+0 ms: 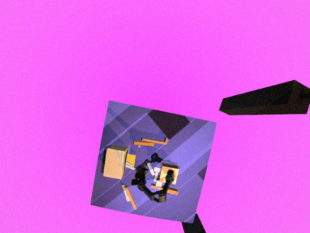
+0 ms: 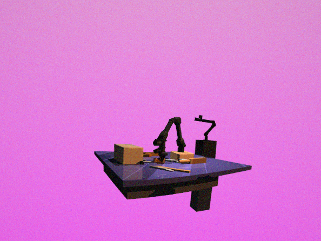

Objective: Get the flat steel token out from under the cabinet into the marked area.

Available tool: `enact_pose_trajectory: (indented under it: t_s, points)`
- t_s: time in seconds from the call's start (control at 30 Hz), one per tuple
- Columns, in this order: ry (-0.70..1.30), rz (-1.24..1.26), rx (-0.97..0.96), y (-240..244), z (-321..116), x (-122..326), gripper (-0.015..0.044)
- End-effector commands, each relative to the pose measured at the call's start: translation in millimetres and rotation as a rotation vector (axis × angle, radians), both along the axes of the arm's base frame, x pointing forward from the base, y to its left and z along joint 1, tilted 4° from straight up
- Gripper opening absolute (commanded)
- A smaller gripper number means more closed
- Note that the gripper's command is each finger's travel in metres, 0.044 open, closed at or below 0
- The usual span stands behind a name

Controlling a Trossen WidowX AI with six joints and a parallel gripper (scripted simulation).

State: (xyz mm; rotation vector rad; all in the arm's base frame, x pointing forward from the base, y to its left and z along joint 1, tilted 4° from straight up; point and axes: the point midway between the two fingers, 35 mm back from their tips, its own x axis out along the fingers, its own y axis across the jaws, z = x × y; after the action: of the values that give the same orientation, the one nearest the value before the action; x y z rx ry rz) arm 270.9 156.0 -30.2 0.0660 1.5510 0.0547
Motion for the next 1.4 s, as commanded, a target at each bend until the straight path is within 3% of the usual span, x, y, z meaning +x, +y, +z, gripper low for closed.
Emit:
enact_pose_trajectory:
  t_s: [0.0, 1.37]
  points:
    - [0.003, -0.001, -0.004, 0, -1, -7, 0.0]
    - [0.007, -0.001, -0.003, 5, -2, -65, 0.0]
